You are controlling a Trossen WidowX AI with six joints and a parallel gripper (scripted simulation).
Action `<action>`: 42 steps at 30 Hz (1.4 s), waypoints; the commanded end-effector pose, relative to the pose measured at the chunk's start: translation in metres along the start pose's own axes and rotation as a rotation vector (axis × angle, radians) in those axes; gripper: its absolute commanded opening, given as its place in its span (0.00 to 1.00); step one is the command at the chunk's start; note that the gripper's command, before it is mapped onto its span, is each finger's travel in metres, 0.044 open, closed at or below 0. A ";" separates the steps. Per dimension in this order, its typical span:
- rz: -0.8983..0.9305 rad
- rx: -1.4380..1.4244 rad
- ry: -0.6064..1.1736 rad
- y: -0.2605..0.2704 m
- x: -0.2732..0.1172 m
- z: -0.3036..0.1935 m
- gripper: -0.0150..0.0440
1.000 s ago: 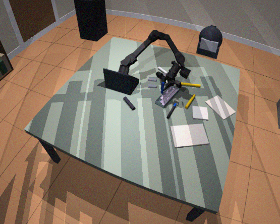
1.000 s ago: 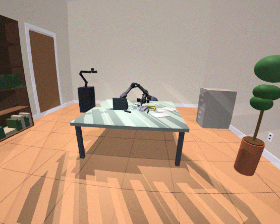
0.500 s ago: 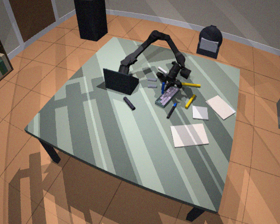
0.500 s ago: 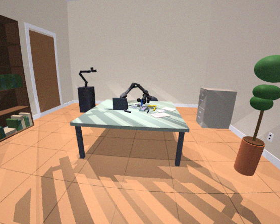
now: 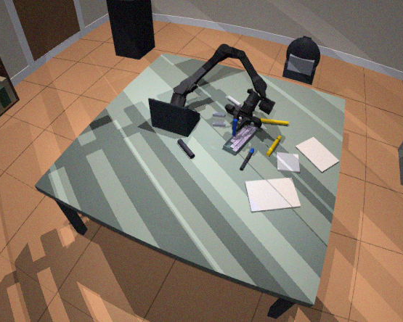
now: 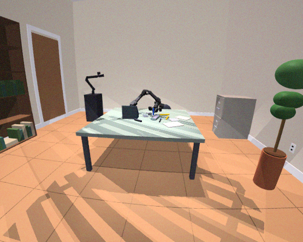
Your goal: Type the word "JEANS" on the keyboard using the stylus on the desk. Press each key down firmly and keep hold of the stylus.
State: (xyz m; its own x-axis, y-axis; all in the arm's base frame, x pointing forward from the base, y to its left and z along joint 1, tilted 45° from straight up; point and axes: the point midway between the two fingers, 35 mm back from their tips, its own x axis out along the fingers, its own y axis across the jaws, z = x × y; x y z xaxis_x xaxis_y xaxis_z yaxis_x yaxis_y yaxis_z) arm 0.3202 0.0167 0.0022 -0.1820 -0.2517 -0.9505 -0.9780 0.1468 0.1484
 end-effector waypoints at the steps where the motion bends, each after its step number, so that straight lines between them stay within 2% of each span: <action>1: 0.000 0.005 -0.005 0.000 0.000 0.001 0.39; 42: 0.000 0.005 -0.005 0.001 0.006 0.012 0.39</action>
State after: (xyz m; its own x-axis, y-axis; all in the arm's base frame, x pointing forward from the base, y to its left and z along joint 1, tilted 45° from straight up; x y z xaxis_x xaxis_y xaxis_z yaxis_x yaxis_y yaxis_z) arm 0.3197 0.0247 -0.0048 -0.1790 -0.2505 -0.9514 -0.9783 0.1477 0.1451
